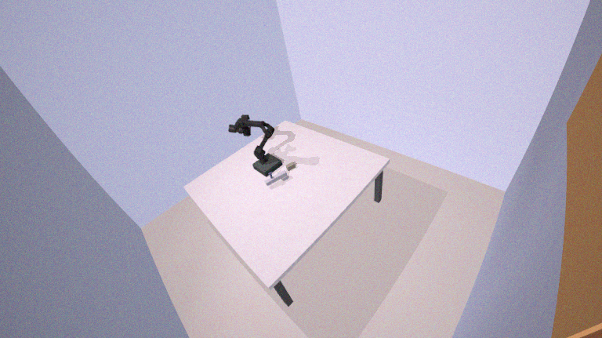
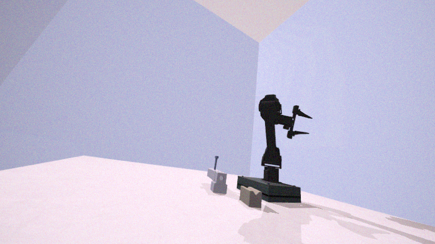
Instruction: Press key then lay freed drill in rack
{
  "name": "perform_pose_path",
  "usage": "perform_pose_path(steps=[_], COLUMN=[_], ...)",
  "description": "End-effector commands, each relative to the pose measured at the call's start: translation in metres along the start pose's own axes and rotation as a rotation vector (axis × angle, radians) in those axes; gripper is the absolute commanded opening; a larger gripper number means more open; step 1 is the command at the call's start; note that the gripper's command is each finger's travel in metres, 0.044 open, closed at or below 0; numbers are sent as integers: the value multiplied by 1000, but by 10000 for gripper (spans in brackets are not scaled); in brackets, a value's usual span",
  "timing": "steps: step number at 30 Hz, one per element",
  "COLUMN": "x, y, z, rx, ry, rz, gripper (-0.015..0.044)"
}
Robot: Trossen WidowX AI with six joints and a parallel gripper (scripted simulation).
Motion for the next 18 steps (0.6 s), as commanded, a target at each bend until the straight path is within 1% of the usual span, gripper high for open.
perform_pose_path(steps=[1,9,11,15,18], x=[0,1,9,28,38], y=[0,1,9,32,50], z=[0,1,7,34,59], rx=[0,8,68,248,378], ry=[0,-7,-59,-216,-329], rz=[0,3,25,109,186], gripper=[374,164,111,6,0])
Point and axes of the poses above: the point midway between the two fingers, 35 mm back from their tips, its own z axis back along the fingers, its own y axis across the jaws, x = y × z, the point moved 8 cm from there along z, back along the fingers, and after that the axes turned 11 degrees about -z, right-handed, at the moved point
